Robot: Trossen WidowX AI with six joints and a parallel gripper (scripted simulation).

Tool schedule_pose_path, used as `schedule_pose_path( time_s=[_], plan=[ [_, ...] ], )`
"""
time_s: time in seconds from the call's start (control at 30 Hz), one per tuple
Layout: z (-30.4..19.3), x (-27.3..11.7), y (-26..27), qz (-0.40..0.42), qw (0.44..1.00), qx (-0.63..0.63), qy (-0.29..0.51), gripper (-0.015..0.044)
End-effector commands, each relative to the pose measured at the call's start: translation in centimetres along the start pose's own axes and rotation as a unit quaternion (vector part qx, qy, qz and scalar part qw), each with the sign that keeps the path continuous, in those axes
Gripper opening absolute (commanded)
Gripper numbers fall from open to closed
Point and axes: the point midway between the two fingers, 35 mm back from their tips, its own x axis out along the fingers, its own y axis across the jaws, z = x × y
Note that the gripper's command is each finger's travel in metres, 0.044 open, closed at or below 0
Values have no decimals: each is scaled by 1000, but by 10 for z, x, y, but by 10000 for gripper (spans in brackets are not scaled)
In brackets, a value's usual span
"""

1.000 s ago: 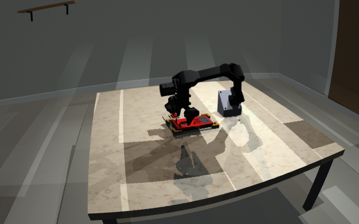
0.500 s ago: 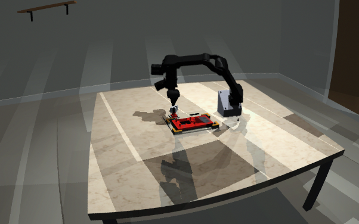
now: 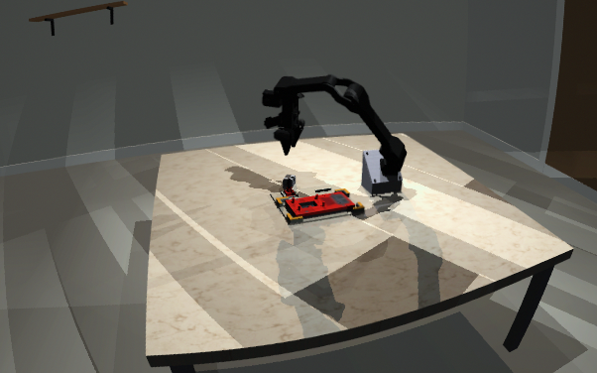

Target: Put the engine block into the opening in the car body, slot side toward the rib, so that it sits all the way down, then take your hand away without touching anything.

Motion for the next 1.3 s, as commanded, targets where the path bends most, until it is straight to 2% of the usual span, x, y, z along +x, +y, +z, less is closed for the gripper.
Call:
schedule_pose_path(
  time_s=[0.0, 0.07, 0.13, 1.27],
  plan=[
    [1, 32, 4, 0, 1000, -1, 5, 440],
    [-1, 58, 4, 1, 1000, -2, 6, 440],
    [-2, 67, 4, 1, 1000, -2, 6, 440],
    [-1, 116, 7, 2, 1000, -2, 6, 440]
  ],
)
